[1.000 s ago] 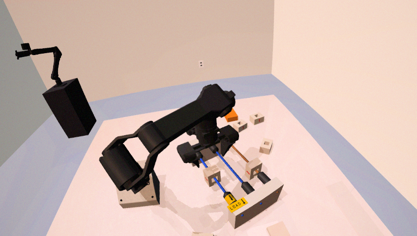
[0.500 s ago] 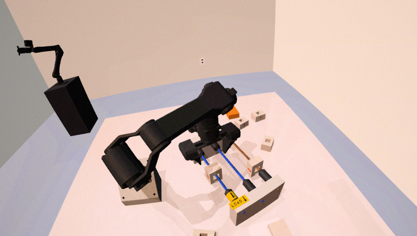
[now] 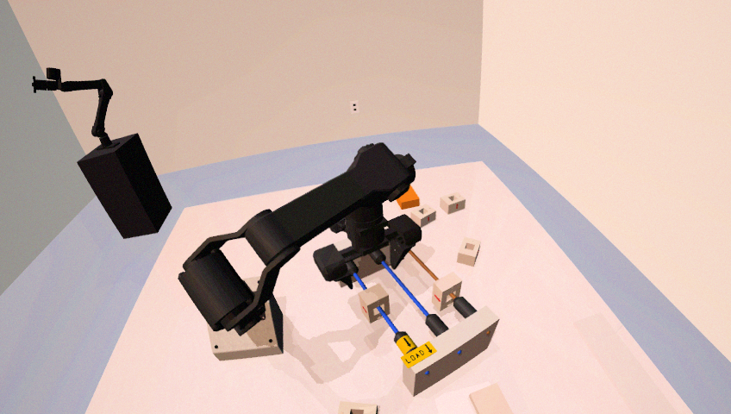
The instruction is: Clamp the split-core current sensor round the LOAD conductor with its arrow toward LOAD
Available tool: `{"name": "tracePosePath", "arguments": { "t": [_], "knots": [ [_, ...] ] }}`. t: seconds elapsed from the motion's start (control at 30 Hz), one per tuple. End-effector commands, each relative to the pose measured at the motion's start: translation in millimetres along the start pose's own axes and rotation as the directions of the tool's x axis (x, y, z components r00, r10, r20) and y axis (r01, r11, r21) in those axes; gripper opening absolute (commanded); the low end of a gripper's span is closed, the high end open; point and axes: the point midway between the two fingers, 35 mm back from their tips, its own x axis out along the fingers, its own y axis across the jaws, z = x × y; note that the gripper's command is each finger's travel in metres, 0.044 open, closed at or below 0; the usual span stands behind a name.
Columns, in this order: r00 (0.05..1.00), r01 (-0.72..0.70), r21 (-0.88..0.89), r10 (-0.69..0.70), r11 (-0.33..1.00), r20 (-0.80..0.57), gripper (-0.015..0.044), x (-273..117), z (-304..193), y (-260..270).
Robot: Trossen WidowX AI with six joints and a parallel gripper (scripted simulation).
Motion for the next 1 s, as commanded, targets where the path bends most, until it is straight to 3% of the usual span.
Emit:
{"name": "tracePosePath", "arguments": {
  "t": [0.0,0.2,0.4,0.63,0.97],
  "knots": [
    [0.999,-0.014,0.023,0.013,1.000,0.040,0.0440,2.5,-4.8,2.9],
    [0.920,-0.110,0.221,0.015,0.969,0.391,0.0440,15.8,-43.8,29.9],
    [0.762,-0.138,0.432,-0.183,0.891,0.621,0.0440,13.7,-82.1,56.4],
    [0.591,-0.094,0.665,-0.496,0.741,0.636,0.0440,-2.6,-124.2,86.2],
    [0.620,-0.097,0.649,-0.465,0.754,0.632,0.0440,-1.8,-123.7,83.4]
  ]
}}
